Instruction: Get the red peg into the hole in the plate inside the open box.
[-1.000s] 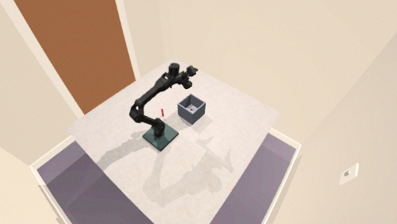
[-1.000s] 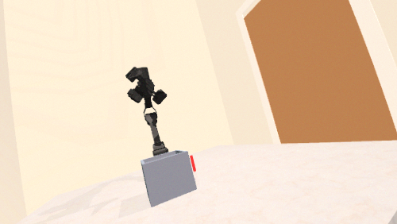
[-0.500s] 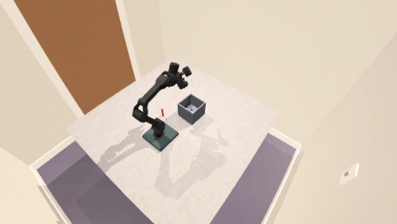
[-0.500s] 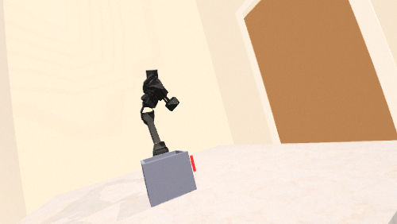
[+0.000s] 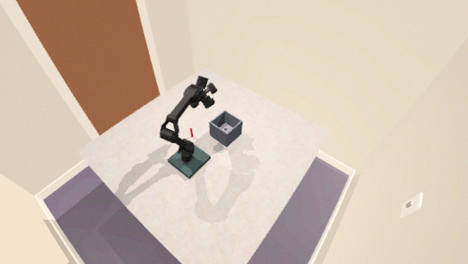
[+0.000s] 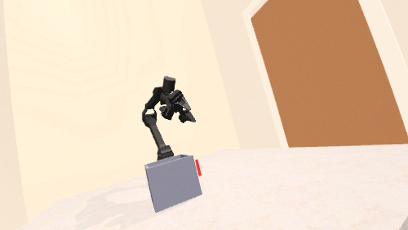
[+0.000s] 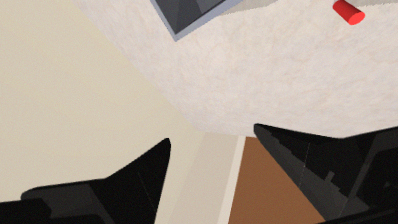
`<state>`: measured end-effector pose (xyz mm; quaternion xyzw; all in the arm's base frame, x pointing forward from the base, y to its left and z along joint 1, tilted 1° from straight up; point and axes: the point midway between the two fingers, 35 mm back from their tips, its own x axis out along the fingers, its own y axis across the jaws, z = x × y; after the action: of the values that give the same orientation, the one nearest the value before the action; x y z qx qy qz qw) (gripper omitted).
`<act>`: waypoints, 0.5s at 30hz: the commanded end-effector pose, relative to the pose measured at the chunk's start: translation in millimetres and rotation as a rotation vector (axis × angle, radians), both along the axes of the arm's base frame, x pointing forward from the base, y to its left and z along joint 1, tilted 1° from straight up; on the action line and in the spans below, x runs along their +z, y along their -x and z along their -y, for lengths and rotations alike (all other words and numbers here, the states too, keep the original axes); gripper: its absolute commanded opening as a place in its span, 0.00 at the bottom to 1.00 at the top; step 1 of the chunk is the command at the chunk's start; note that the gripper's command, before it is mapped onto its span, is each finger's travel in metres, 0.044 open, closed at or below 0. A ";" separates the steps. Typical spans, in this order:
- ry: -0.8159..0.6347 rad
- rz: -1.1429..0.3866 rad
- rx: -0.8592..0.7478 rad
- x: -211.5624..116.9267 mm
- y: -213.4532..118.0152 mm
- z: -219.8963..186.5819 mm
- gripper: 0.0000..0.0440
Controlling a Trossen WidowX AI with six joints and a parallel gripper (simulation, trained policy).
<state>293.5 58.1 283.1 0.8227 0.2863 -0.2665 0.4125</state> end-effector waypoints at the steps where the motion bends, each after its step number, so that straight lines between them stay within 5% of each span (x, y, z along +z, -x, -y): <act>1: 0.023 -0.103 0.090 -24.9 12.7 -16.5 1.00; 15: 0.134 -0.390 0.347 -85.8 61.0 -50.7 1.00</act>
<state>245.5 103.4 213.6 0.6998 0.4467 -0.3449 0.4379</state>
